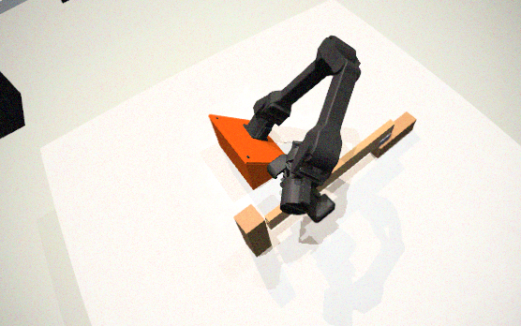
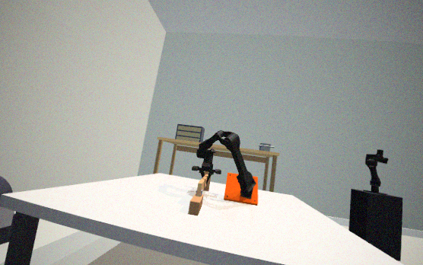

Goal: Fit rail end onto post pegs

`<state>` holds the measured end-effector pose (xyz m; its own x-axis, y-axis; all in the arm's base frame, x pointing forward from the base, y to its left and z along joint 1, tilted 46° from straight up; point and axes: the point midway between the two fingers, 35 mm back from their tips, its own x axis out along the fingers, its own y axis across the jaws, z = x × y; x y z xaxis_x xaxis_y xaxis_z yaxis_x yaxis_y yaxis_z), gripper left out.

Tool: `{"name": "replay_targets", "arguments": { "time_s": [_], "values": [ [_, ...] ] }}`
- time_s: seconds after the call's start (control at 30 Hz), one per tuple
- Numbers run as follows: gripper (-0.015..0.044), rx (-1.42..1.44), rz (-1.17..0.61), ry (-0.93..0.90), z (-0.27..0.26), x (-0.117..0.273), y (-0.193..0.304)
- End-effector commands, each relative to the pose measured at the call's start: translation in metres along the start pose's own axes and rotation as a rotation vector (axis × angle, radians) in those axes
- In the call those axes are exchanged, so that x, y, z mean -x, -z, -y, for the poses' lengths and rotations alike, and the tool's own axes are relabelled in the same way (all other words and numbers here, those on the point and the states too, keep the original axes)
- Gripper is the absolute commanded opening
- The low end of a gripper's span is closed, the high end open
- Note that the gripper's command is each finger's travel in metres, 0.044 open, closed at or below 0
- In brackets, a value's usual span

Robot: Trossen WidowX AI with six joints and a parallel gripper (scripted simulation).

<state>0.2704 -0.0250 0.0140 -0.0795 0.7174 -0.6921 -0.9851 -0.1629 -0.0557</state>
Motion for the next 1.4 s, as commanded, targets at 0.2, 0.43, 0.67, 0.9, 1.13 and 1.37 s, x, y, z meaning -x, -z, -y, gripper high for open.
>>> {"name": "replay_targets", "arguments": {
  "time_s": [0.2, 0.43, 0.67, 0.9, 1.13, 1.37],
  "values": [
    [0.0000, 0.001, -0.009, 0.006, 0.0000, 0.0026, 0.0038],
    [0.0000, 0.001, -0.009, 0.006, 0.0000, 0.0026, 0.0045],
    [0.0000, 0.001, -0.009, 0.006, 0.0000, 0.0026, 0.0051],
    [0.0000, 0.001, -0.009, 0.006, 0.0000, 0.0027, 0.0057],
    [0.0000, 0.001, -0.009, 0.006, 0.0000, 0.0027, 0.0063],
    [0.0000, 0.001, -0.009, 0.006, 0.0000, 0.0027, 0.0069]
  ]
}}
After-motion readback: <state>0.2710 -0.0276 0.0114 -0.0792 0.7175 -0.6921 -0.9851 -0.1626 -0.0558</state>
